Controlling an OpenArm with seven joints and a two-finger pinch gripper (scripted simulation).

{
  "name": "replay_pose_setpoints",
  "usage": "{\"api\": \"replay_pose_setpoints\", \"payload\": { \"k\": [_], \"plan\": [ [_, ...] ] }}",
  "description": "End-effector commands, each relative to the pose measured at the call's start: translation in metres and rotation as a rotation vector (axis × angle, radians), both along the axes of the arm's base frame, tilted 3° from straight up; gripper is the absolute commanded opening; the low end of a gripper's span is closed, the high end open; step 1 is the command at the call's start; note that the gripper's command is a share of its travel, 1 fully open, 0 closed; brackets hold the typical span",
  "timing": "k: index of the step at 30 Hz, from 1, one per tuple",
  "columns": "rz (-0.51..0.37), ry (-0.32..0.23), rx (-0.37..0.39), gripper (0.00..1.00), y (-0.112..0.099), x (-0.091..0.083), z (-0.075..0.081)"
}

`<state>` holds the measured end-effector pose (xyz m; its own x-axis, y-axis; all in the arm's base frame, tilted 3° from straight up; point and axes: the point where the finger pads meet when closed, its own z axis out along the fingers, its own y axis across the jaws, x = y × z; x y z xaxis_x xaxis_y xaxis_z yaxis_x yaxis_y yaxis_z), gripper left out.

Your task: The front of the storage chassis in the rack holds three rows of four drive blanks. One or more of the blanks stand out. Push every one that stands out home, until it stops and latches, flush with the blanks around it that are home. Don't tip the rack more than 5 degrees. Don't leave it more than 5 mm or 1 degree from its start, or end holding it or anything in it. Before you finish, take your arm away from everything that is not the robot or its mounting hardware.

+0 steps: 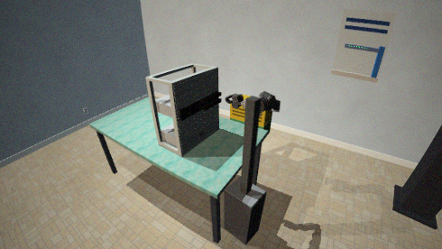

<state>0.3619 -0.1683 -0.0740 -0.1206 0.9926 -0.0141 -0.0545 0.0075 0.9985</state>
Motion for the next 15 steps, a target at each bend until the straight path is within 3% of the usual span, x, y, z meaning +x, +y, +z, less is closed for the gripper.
{"api": "replay_pose_setpoints", "payload": {
  "k": [1,15],
  "plan": [
    [0.003,0.003,0.001,0.0,0.0007,0.0003,0.0001],
    [0.002,0.004,0.001,0.0,0.0032,0.002,-0.0034]
  ]
}}
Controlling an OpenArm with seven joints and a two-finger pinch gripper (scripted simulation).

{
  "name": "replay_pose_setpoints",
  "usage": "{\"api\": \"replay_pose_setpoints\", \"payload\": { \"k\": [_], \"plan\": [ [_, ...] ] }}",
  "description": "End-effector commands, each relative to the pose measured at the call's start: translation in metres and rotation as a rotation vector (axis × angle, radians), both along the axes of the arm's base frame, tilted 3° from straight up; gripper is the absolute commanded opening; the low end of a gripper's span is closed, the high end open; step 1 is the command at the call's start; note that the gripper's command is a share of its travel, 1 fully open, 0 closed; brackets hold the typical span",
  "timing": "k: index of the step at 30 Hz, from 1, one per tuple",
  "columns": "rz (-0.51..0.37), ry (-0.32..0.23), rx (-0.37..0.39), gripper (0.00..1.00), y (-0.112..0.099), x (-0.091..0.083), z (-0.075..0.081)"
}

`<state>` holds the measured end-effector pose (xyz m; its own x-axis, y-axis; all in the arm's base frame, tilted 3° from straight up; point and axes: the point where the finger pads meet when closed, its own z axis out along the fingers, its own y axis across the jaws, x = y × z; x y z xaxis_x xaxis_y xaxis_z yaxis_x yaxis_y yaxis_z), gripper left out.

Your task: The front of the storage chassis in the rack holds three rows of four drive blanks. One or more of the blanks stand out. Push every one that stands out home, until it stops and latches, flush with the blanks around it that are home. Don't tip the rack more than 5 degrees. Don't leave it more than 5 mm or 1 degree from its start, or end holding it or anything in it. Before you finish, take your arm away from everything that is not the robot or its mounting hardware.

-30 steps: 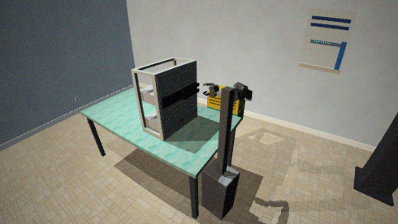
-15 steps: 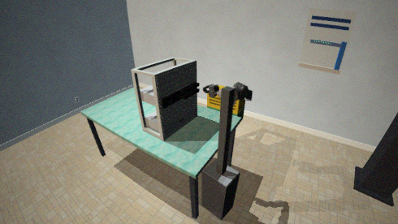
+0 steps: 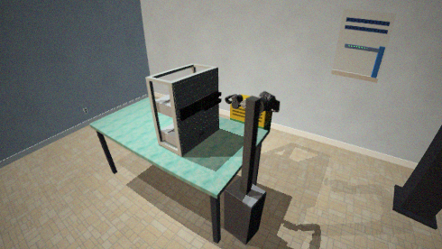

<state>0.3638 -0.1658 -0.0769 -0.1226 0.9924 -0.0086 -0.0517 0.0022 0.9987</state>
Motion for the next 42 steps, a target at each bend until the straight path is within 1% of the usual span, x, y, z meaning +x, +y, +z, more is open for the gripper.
{"api": "replay_pose_setpoints", "payload": {
  "k": [1,3,5,14,18,25,28,31,35,37,40,42],
  "plan": [
    [0.0,0.002,-0.004,0.0,0.003,0.001,-0.003],
    [0.0,0.002,-0.004,0.0,0.003,0.001,-0.003],
    [0.0,0.002,-0.005,0.0,0.01,0.005,-0.01],
    [0.001,0.003,-0.005,0.0,0.06,0.029,-0.059],
    [0.001,0.004,-0.005,0.0,0.073,0.035,-0.072],
    [0.003,0.001,-0.004,0.0,0.076,0.036,-0.074],
    [0.001,0.004,-0.005,0.0,0.076,0.04,-0.075],
    [0.001,0.004,-0.005,0.0,0.078,0.053,-0.074],
    [0.001,0.005,-0.005,0.0,0.081,0.078,-0.073],
    [0.001,0.005,-0.005,0.0,0.081,0.078,-0.073],
    [0.002,0.005,-0.005,0.0,0.083,0.093,-0.072],
    [0.002,0.005,-0.004,0.0,0.084,0.099,-0.072]
  ]
}}
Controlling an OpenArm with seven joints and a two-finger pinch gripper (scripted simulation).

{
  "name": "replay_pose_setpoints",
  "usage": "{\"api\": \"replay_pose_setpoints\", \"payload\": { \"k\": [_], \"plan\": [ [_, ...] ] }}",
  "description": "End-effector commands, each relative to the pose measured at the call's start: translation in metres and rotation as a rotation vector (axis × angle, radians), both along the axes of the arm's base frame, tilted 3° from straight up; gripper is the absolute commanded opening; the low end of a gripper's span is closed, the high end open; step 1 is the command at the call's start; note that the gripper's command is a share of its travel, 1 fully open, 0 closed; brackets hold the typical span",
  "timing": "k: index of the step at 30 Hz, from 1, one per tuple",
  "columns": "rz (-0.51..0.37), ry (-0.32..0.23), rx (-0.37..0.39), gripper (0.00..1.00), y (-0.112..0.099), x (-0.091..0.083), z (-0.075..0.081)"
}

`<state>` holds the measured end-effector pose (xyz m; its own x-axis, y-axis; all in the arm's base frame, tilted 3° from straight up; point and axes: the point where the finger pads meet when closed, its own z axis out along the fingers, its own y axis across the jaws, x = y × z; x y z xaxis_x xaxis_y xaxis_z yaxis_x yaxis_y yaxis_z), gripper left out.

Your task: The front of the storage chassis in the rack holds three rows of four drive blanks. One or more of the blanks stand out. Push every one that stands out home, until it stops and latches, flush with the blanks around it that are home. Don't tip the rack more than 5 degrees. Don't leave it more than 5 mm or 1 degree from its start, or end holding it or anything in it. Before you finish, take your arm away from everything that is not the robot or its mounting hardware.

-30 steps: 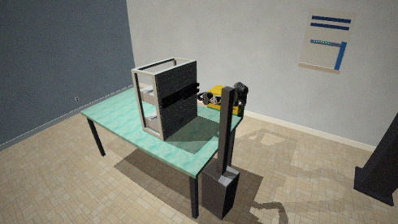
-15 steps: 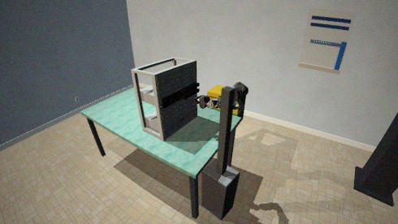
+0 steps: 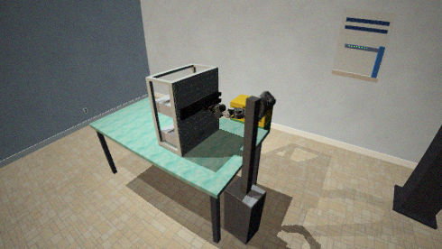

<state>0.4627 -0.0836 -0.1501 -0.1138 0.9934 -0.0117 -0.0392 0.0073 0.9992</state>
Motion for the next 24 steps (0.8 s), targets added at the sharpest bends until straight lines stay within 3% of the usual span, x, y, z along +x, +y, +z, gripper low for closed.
{"api": "replay_pose_setpoints", "payload": {
  "k": [1,24],
  "plan": [
    [0.011,-0.007,0.0,0.0,0.0016,0.0013,0.0012],
    [0.013,-0.012,0.002,0.0,0.002,0.0014,0.0061]
  ]
}}
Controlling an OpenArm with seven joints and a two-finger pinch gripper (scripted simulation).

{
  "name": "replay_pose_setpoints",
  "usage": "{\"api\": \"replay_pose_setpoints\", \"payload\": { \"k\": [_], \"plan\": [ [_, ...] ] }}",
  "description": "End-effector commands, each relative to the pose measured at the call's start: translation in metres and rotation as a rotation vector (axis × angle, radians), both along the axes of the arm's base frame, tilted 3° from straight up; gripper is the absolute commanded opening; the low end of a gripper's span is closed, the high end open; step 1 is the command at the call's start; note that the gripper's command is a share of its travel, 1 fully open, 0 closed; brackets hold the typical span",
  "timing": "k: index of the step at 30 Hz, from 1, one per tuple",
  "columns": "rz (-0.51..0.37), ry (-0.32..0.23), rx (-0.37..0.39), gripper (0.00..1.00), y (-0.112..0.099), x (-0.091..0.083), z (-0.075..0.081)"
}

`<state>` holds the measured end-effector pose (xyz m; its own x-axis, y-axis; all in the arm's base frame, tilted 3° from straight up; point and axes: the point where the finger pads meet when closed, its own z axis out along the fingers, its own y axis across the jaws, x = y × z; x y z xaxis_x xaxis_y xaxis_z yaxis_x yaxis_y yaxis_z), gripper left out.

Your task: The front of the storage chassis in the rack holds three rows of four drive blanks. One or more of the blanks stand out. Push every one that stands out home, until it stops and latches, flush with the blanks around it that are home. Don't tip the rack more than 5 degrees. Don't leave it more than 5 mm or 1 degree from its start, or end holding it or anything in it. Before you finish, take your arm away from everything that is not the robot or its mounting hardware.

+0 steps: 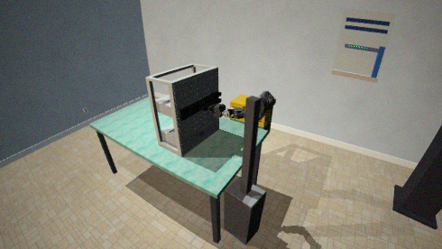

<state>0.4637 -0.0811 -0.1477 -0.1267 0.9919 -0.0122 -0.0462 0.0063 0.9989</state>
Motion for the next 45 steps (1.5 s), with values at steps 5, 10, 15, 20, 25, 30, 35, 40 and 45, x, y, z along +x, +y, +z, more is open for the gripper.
{"api": "replay_pose_setpoints", "payload": {
  "k": [5,10,15,20,25,30,35,40,45],
  "plan": [
    [0.0,-0.005,0.001,0.0,-0.001,0.001,0.004],
    [0.0,-0.005,0.001,0.0,-0.001,0.001,0.004],
    [0.0,-0.005,0.001,0.0,-0.001,0.001,0.004],
    [-0.002,0.0,0.0,0.0,-0.001,0.005,0.002],
    [-0.002,0.0,0.0,0.0,-0.001,0.01,0.003],
    [-0.001,-0.002,0.001,0.0,-0.001,0.011,0.004],
    [-0.002,0.0,0.0,0.0,-0.001,0.012,0.003],
    [-0.002,0.0,0.0,0.0,0.001,0.017,0.005],
    [0.0,-0.004,0.001,0.0,0.002,0.02,0.008]
  ]
}}
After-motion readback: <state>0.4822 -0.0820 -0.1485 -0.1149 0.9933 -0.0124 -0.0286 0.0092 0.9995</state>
